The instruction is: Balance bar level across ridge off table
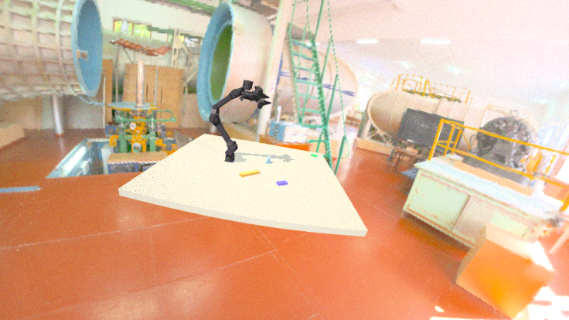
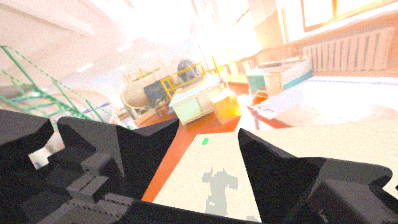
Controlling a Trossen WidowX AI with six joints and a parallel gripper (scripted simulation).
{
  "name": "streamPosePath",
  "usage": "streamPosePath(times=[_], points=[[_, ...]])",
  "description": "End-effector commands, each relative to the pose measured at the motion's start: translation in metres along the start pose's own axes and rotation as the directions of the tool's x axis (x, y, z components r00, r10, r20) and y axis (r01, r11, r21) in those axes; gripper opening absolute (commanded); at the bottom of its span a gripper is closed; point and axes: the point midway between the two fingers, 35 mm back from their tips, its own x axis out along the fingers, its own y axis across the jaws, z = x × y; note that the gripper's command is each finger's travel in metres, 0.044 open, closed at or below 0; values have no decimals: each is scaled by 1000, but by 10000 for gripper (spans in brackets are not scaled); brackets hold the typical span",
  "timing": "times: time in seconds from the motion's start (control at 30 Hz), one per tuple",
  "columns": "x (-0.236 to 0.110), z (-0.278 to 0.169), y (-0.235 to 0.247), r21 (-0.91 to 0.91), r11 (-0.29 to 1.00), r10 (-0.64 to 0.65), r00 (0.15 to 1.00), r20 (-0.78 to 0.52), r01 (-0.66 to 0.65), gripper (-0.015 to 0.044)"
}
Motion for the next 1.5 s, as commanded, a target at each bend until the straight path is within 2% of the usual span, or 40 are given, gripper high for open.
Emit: streamPosePath(times=[0.0, 0.33, 0.63, 0.93, 1.17, 1.47], points=[[21, -9, -34, -87, 991, -110, 993, -50, 106, 315], [48, -32, -107, -292, 919, -322, 931, -169, 265, 315], [56, -59, -173, -468, 826, -478, 829, -291, 313, 315], [54, -83, -213, -568, 780, -535, 750, -388, 263, 315], [44, -109, -257, -654, 732, -601, 632, -488, 192, 315], [22, -146, -304, -705, 709, -638, 461, -617, 37, 315]])
